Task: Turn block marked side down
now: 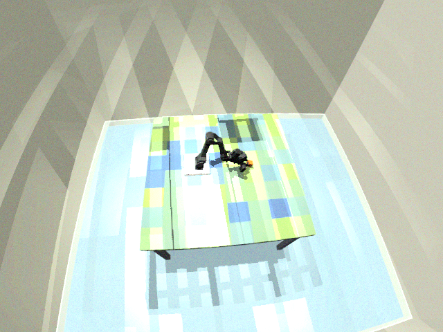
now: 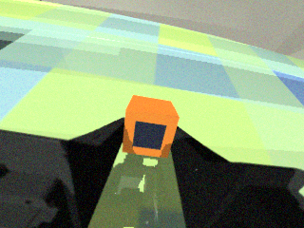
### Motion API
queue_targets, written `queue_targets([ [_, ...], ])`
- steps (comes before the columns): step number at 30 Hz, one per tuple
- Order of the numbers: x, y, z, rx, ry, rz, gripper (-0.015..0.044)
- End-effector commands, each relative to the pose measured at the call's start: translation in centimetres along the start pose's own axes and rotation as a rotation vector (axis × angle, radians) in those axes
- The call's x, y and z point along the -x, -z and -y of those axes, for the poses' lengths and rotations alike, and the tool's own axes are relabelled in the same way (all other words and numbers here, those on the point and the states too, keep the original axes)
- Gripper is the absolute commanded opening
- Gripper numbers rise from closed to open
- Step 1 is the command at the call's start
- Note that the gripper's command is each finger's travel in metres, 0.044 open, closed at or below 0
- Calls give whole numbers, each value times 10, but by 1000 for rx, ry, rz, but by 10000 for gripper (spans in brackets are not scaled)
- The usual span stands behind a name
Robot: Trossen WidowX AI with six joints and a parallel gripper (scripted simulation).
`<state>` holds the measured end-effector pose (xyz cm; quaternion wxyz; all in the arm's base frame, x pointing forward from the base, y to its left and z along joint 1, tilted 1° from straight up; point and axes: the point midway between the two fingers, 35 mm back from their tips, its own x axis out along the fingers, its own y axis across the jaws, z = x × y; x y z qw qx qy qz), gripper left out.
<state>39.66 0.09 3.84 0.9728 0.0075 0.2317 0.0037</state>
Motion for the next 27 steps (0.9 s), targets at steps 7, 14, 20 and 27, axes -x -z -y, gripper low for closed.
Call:
queue_targets([
  [7, 0, 0, 1, -3, 5, 1, 131],
  [14, 0, 0, 1, -3, 5, 1, 315],
  [20, 0, 0, 1, -3, 5, 1, 440],
  [27, 0, 0, 1, -3, 5, 1, 440],
])
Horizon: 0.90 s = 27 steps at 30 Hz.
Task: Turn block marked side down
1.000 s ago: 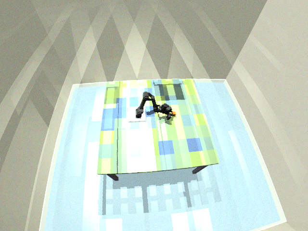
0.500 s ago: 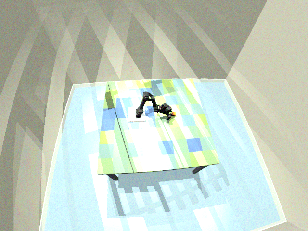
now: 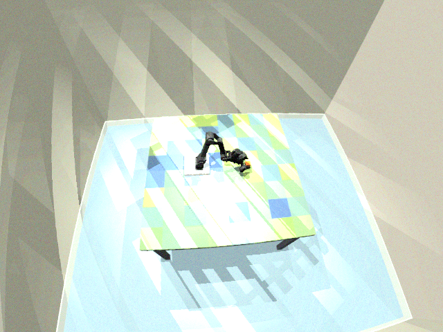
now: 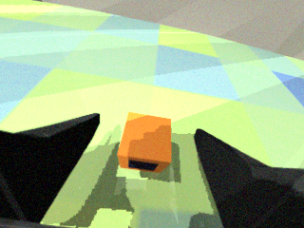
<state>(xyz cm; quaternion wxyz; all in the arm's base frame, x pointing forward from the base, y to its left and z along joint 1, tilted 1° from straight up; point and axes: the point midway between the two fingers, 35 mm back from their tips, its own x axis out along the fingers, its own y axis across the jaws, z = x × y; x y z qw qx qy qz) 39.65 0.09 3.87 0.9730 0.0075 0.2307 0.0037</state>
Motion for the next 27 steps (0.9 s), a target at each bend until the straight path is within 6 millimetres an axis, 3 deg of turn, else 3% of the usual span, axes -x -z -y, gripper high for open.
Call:
queue_targets([
  [1, 0, 1, 1, -3, 5, -1, 440],
  [27, -2, -1, 1, -3, 5, -26, 440],
])
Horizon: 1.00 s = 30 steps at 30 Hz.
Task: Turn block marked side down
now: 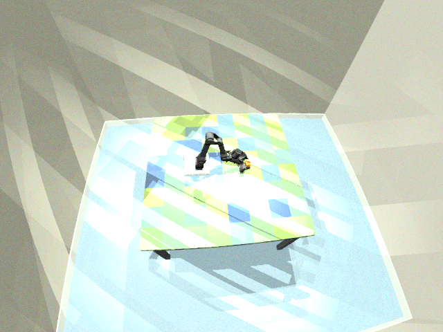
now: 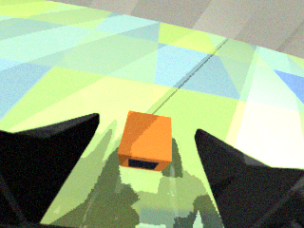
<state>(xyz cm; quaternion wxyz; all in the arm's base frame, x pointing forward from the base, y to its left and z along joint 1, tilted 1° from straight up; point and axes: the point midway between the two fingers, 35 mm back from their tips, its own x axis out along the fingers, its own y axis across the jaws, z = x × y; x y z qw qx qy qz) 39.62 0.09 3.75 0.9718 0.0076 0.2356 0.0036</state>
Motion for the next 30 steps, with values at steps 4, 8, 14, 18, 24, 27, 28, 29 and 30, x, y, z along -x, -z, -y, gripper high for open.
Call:
queue_targets([
  [4, -6, -14, 1, -2, 6, -164, 440],
  [8, 7, -30, 1, -3, 5, -320, 440],
  [14, 49, -53, 1, -4, 4, -529, 440],
  [18, 51, -54, 1, -4, 4, -535, 440],
  [24, 51, -54, 1, -4, 4, -535, 440],
  [27, 47, -58, 1, -4, 4, -578, 440],
  [28, 45, -61, 1, -4, 3, -606, 440],
  [29, 42, -64, 1, -5, 3, -634, 440],
  [30, 40, -67, 1, -5, 3, -663, 440],
])
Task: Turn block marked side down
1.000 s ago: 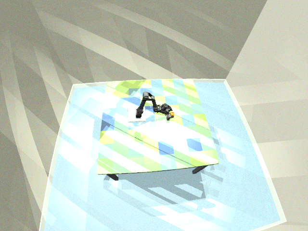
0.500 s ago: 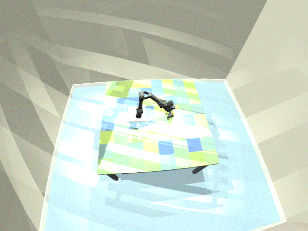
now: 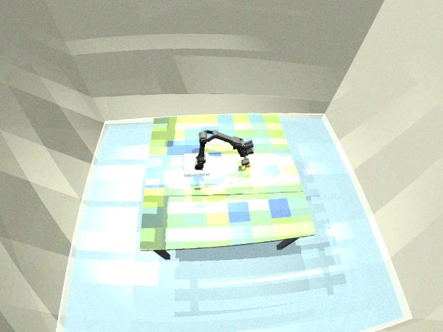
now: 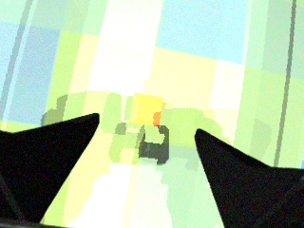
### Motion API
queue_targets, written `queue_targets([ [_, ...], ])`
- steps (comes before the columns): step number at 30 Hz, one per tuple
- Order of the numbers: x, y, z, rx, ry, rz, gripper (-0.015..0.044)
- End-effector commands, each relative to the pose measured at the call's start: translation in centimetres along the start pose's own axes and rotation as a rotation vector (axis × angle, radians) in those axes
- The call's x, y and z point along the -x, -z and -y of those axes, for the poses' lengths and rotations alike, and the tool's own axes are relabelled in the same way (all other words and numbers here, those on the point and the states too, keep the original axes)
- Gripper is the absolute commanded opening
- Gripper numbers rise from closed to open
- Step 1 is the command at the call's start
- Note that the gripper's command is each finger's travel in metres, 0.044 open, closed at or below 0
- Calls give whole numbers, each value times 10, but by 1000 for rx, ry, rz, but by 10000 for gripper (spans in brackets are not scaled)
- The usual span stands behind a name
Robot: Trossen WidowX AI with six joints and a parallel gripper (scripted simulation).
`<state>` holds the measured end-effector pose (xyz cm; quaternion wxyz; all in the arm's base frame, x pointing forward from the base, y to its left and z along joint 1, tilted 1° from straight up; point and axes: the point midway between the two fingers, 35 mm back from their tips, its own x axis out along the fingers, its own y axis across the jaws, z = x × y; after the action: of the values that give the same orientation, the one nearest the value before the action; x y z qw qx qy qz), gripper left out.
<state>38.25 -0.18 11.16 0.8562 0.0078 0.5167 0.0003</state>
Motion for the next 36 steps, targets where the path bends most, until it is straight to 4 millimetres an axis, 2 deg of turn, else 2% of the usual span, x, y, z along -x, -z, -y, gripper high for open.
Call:
queue_targets([
  [1, -1, -13, -1, 3, -6, -81, 440],
  [8, 0, -30, -2, 4, -6, -282, 440],
  [14, 2, -36, -2, 4, -5, -436, 440],
  [18, 1, -35, -2, 4, -5, -441, 440],
  [22, -27, -22, -3, 4, -5, -441, 440],
  [27, -30, -20, -3, 4, -5, -441, 440],
  [30, -42, -15, -3, 4, -5, -441, 440],
  [36, -45, -13, -3, 4, -5, -441, 440],
])
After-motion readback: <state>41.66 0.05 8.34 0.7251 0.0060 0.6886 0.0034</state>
